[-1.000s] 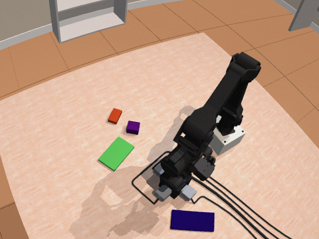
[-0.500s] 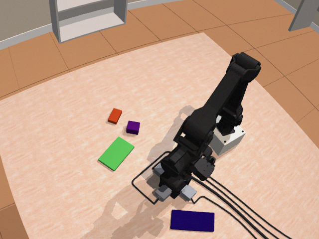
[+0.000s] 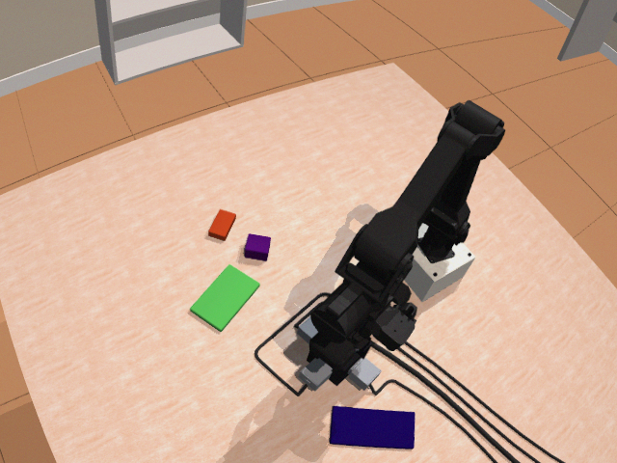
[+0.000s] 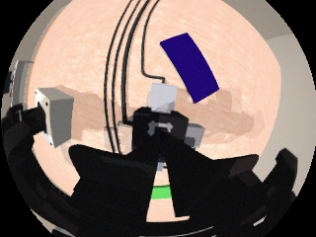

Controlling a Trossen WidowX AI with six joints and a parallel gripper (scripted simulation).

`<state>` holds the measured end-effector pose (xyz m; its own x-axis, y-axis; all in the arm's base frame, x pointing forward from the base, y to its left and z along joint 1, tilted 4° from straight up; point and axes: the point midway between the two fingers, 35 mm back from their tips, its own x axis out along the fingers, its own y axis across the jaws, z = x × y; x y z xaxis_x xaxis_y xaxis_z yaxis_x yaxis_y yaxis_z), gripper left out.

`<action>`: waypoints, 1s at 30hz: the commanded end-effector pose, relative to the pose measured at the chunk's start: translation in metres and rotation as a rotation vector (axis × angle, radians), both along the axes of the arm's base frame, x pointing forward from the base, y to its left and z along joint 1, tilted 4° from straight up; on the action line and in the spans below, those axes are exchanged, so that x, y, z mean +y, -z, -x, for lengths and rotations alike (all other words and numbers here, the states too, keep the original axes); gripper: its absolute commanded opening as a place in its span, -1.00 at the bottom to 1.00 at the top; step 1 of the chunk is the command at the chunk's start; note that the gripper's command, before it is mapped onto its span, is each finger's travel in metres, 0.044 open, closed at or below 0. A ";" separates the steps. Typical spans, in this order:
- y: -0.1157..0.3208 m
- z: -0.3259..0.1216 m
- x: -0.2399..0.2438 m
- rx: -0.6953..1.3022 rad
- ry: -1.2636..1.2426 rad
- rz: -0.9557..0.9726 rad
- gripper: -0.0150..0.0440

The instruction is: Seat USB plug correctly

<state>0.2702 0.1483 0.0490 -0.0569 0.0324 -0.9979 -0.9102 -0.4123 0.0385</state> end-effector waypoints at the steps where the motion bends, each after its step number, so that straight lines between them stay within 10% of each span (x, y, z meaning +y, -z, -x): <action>1: 0.002 0.000 0.000 0.000 -0.003 -0.001 -0.49; 21: 0.002 0.000 0.000 0.000 -0.003 -0.001 -0.49; 30: 0.000 0.000 0.000 0.000 0.000 0.000 -0.17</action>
<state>0.2705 0.1485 0.0487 -0.0561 0.0332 -0.9979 -0.9103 -0.4123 0.0375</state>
